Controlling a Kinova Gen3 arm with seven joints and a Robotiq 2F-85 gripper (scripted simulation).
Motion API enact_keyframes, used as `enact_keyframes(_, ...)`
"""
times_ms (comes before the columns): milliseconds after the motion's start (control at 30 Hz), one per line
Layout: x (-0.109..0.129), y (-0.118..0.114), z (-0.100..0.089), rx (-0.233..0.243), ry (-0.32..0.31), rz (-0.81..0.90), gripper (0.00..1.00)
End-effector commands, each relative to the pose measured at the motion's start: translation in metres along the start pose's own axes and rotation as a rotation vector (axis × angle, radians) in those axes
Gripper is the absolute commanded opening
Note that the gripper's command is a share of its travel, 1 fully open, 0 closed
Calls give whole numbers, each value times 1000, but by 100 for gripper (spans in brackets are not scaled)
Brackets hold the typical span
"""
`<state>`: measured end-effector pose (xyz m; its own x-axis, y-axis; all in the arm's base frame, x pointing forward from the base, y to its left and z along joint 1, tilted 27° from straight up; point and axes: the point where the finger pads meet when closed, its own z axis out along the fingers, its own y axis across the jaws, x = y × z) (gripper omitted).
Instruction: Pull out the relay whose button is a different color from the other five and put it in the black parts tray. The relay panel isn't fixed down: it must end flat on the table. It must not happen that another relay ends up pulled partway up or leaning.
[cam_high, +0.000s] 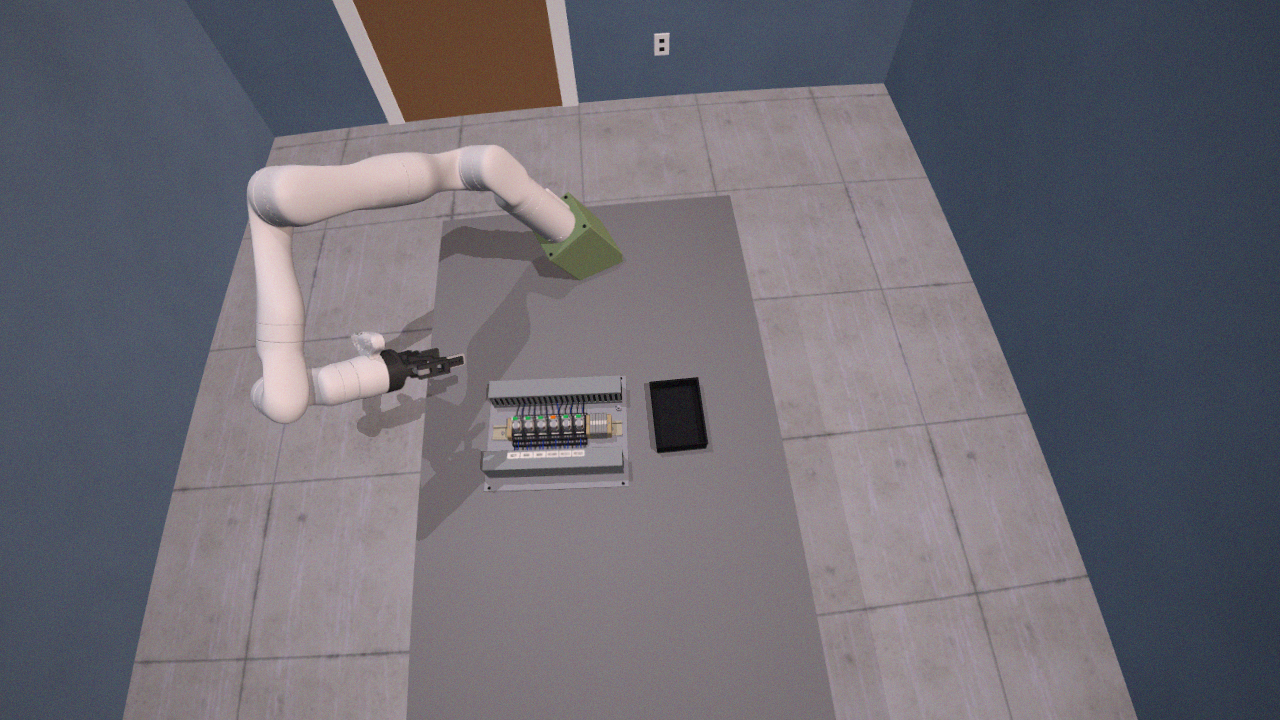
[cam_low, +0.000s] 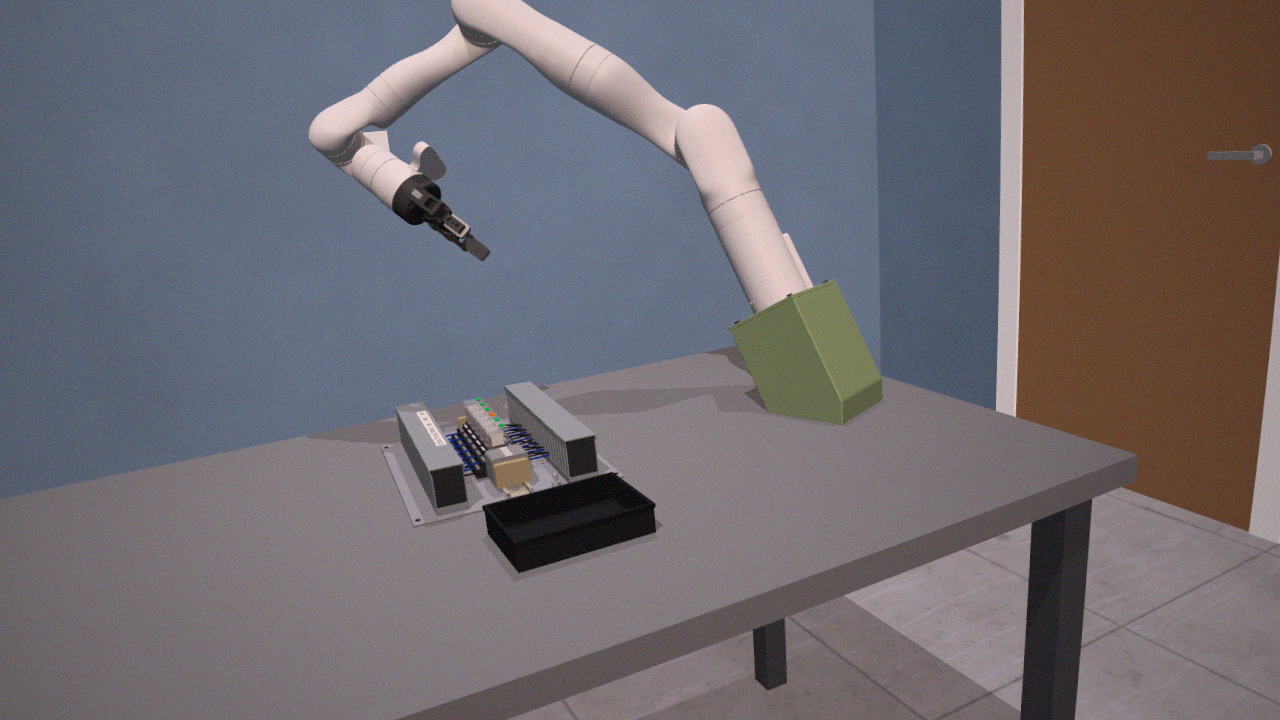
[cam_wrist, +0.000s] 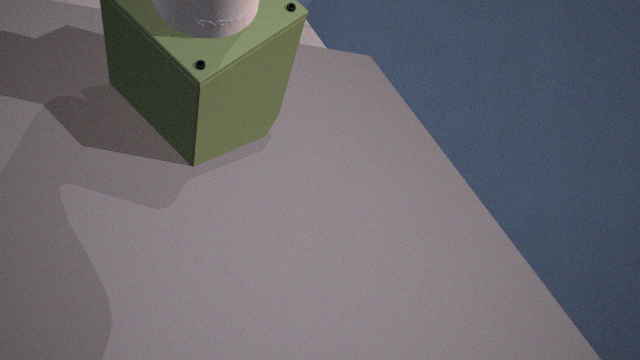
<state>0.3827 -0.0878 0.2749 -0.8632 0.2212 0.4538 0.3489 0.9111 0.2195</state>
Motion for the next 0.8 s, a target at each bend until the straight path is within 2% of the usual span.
enact_keyframes(0, 0, 0, -1, 0, -1, -1, 100)
enact_keyframes(533, 0, 0, -1, 0, -1, -1, 100)
enact_keyframes(567, 0, 0, -1, 0, -1, -1, 61)
enact_keyframes(767, 0, 0, -1, 0, -1, -1, 61)
